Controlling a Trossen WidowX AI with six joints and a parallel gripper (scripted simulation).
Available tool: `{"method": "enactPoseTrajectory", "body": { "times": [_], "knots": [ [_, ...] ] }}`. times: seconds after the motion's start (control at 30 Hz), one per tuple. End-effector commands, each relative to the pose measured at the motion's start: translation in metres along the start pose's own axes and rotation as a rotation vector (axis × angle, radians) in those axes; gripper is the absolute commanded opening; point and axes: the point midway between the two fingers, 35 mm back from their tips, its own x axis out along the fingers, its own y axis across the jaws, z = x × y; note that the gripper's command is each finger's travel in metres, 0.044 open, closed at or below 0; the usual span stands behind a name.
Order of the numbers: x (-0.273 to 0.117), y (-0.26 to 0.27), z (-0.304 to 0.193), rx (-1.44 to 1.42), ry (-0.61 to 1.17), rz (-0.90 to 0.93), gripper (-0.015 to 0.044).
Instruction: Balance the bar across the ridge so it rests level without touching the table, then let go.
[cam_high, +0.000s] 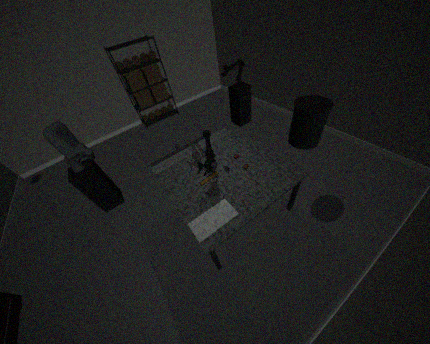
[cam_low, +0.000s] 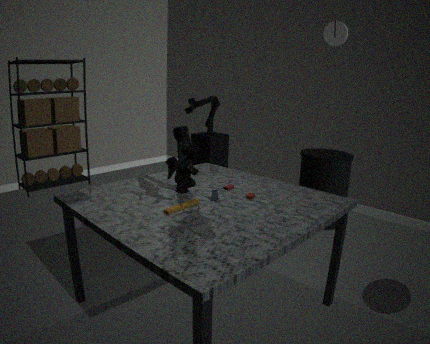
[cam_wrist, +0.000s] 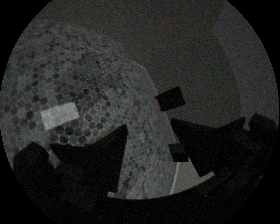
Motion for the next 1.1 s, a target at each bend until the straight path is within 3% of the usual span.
{"method": "enactPoseTrajectory", "body": {
  "times": [0.0,0.5,1.07],
  "knots": [
    [0.004,0.01,-0.001,0.077,0.023,0.073,0.0315],
    [0.003,0.044,-0.014,0.408,0.2,0.321,0.0315],
    [-0.016,0.073,-0.032,0.808,0.551,0.499,0.0315]
  ]
}}
